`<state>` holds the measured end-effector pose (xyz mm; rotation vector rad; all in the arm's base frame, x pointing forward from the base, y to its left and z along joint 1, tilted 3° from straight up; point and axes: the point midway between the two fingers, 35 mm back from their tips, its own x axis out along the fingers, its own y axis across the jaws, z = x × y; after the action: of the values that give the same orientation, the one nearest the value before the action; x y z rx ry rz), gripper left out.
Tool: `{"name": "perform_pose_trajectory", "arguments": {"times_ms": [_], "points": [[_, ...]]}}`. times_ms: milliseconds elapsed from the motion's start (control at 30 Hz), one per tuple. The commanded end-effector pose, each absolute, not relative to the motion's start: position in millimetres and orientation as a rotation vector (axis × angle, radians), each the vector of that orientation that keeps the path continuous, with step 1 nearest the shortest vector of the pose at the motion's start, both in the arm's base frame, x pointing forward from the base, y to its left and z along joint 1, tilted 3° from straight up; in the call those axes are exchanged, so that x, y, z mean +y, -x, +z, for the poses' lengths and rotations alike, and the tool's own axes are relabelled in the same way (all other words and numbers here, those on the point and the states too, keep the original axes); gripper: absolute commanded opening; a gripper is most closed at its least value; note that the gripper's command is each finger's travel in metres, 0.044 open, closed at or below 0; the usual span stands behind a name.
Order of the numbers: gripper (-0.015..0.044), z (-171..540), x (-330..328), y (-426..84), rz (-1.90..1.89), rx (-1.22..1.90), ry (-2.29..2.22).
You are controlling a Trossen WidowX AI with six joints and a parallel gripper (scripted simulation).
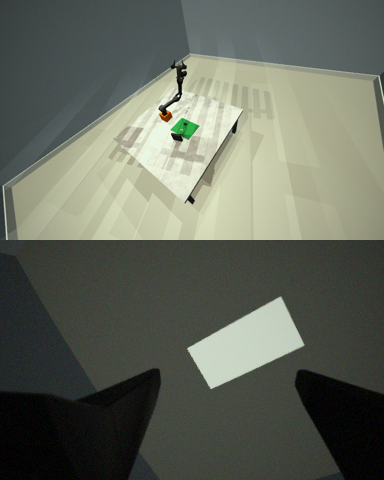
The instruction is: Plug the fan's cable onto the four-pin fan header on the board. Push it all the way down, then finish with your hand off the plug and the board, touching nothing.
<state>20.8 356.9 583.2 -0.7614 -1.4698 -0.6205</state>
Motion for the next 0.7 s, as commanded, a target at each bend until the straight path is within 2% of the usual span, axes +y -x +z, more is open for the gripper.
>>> {"name": "perform_pose_trajectory", "arguments": {"times_ms": [0, 167, 400, 667], "points": [[0.0426, 583, 357, -21, -0.621, -1.47, 0.761], [0.044, 589, 348, -16, -0.632, -1.463, 0.736], [0.044, 631, 252, 21, -0.723, -1.372, 0.496], [0.044, 657, 122, 30, -0.795, -1.183, 0.213]]}}
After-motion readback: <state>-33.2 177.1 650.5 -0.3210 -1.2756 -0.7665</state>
